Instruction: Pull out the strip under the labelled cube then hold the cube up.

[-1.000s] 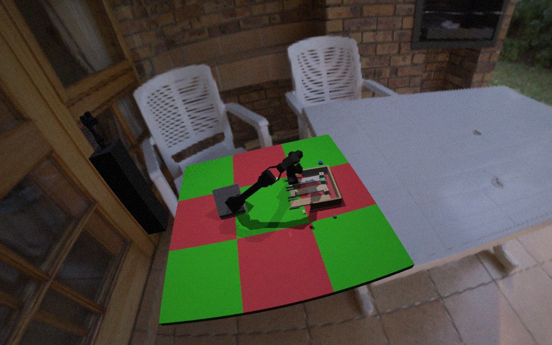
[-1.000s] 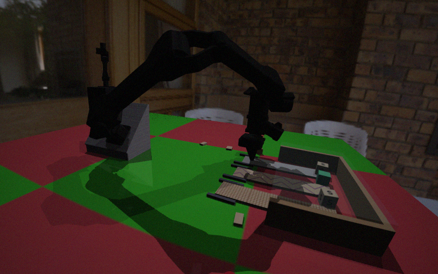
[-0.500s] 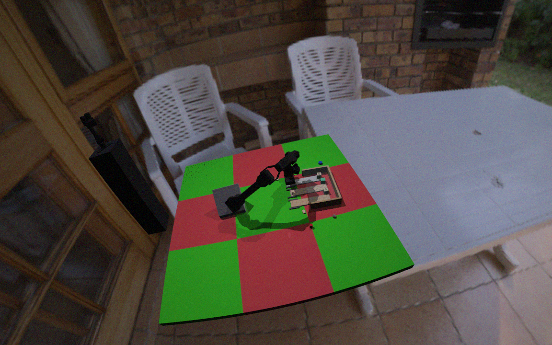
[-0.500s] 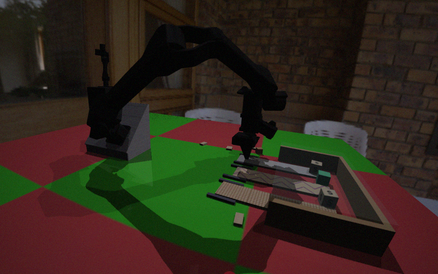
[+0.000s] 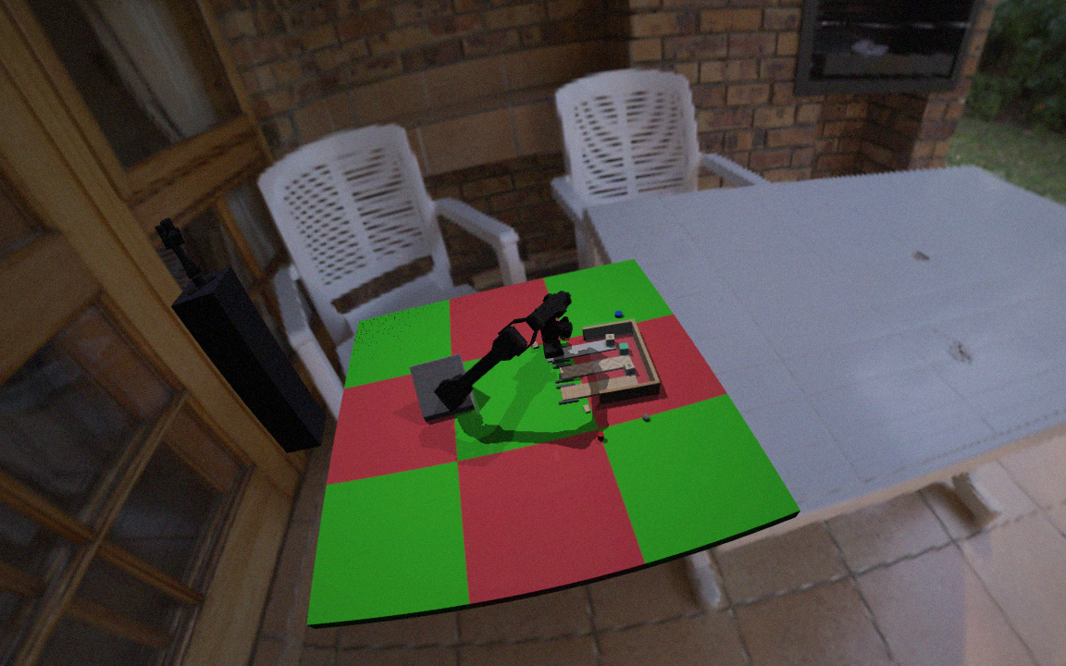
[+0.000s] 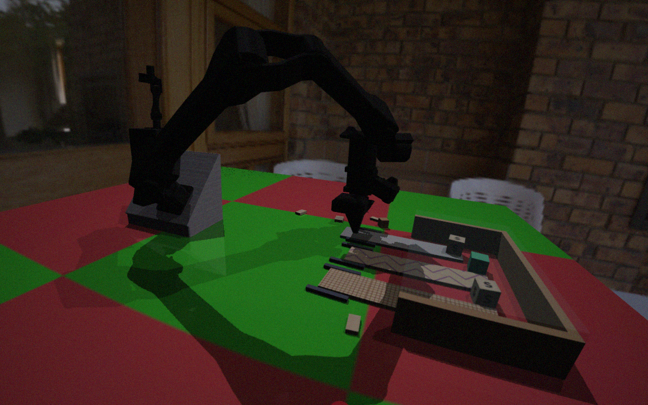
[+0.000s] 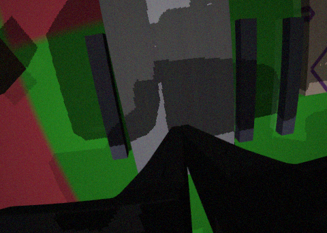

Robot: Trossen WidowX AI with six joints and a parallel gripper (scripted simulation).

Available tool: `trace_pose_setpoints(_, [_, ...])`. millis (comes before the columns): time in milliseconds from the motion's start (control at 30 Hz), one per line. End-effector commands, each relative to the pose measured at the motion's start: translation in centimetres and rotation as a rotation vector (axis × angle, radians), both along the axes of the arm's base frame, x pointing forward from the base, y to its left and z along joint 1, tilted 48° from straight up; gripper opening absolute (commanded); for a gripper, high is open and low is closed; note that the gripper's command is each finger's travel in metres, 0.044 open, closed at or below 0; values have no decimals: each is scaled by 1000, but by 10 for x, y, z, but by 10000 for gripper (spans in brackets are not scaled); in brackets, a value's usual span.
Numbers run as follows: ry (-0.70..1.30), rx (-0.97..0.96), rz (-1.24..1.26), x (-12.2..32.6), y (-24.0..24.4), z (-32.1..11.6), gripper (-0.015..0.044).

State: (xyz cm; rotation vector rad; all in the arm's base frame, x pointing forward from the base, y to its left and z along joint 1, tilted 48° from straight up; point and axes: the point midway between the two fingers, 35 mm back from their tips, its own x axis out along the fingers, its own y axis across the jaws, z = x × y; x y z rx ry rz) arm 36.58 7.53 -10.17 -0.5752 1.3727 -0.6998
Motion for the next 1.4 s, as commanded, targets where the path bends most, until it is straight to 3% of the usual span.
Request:
trace_pose_setpoints(0, [16,0,-13,-11,-4,-4,0])
trace_pose_setpoints(1367, [19,1,-13,-73,1,-13,0])
